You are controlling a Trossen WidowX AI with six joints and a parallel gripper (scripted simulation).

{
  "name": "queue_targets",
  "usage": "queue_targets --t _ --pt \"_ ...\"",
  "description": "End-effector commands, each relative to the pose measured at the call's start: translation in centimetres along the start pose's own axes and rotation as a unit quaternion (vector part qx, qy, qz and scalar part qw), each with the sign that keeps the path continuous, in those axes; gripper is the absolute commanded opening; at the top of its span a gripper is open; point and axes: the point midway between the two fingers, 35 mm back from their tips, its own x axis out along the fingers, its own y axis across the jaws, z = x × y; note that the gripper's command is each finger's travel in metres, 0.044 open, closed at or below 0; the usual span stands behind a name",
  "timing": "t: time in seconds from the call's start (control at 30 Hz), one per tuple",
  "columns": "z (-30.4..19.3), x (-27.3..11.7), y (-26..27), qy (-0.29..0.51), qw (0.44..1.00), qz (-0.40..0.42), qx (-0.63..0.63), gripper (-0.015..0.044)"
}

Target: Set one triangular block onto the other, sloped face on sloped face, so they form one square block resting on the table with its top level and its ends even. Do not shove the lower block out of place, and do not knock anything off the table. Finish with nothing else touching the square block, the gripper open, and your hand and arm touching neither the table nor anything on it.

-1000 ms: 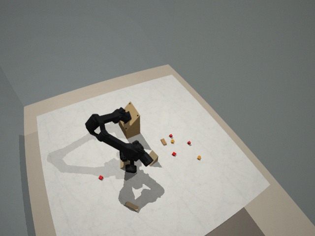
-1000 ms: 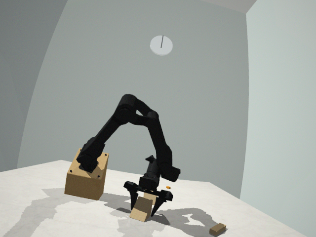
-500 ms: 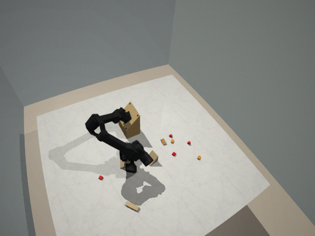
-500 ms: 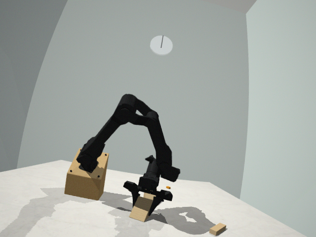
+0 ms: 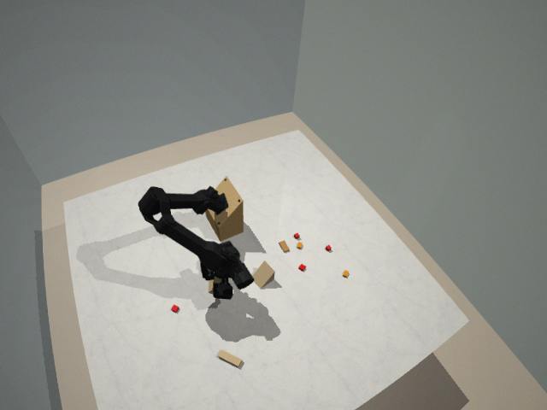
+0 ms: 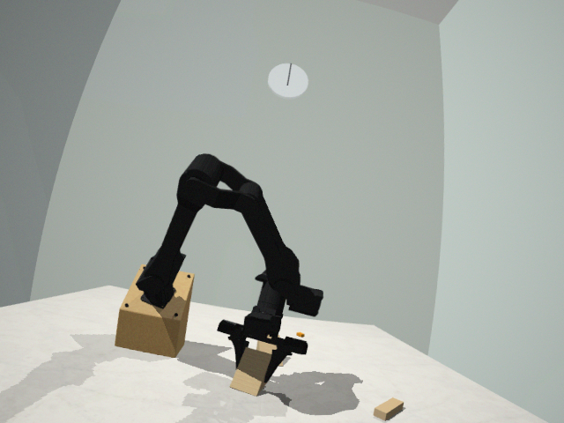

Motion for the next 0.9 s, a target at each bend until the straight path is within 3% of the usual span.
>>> queue_targets --t 0.0,0.87 --pt "0.7 -0.4 0.0 0.055 0.999 0.003 -0.002 0.0" --pt "5.5 -0.6 0.1 0.389 0.921 0.005 -0.006 0.0"
